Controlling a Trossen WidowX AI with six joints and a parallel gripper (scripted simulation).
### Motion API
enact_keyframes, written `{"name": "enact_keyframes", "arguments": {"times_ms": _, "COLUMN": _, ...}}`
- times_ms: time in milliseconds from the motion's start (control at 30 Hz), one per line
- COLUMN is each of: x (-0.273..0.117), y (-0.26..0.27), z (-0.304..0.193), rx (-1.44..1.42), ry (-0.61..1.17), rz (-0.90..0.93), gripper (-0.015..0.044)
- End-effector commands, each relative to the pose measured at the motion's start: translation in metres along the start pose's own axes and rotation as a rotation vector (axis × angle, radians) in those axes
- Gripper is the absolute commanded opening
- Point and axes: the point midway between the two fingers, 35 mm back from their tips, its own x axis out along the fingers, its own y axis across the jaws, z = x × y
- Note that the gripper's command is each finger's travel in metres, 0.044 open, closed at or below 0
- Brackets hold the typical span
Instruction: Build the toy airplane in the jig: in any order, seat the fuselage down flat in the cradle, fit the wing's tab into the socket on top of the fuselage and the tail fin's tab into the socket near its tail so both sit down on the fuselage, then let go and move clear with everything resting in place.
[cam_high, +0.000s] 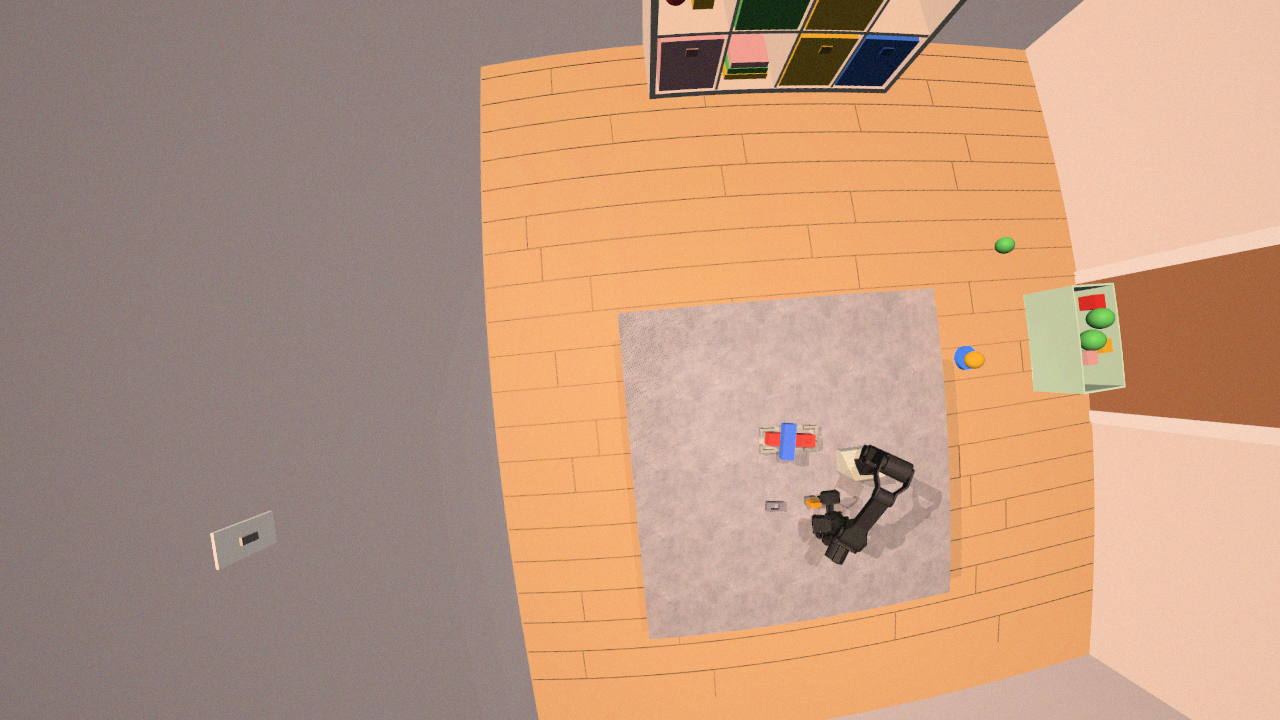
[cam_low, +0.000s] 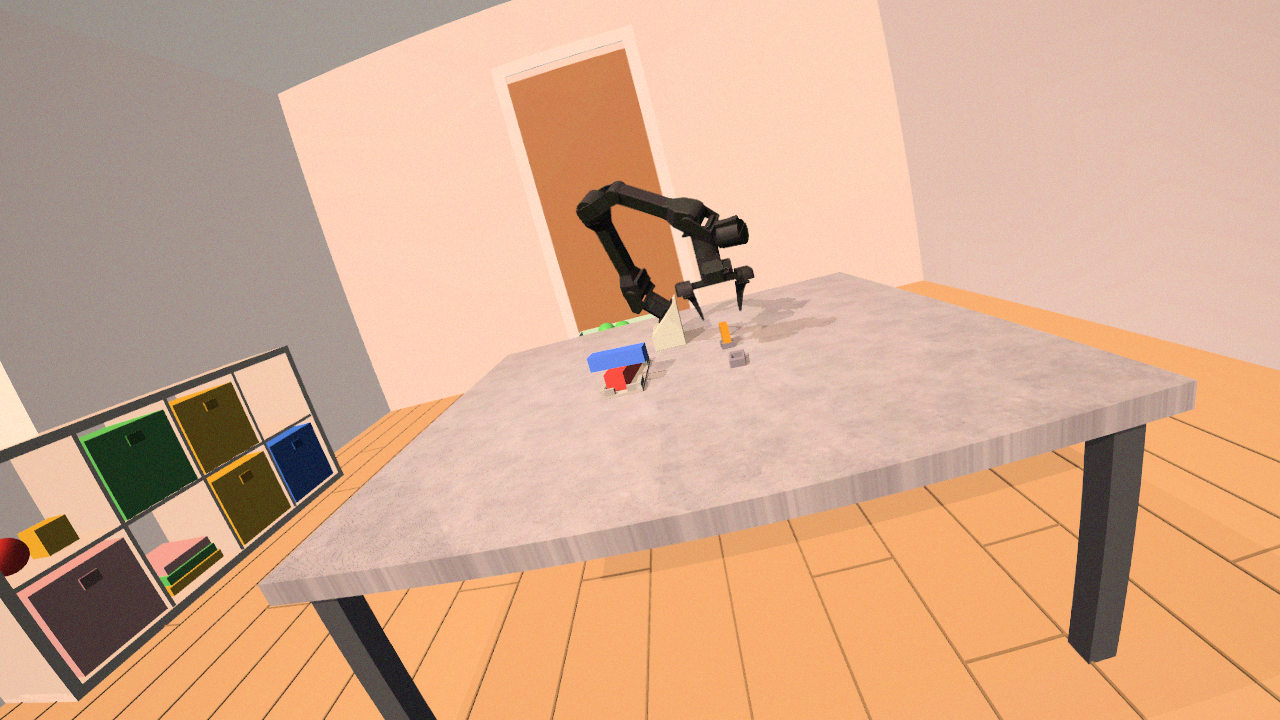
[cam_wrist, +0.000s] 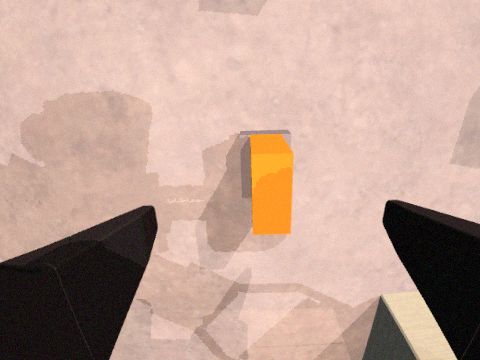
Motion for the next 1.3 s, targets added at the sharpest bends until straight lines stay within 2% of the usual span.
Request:
{"name": "enact_keyframes", "arguments": {"times_ms": 0, "x": 0.007, "y": -0.002, "z": -0.002, "rx": -0.009, "ry": 0.002, "rz": -0.011, "gripper": 0.044}}
{"name": "enact_keyframes", "arguments": {"times_ms": 1133, "x": 0.058, "y": -0.003, "z": -0.002, "rx": -0.008, "ry": 0.001, "rz": -0.013, "gripper": 0.044}}
{"name": "enact_keyframes", "arguments": {"times_ms": 1267, "x": 0.058, "y": -0.003, "z": -0.002, "rx": -0.008, "ry": 0.001, "rz": -0.013, "gripper": 0.0335}}
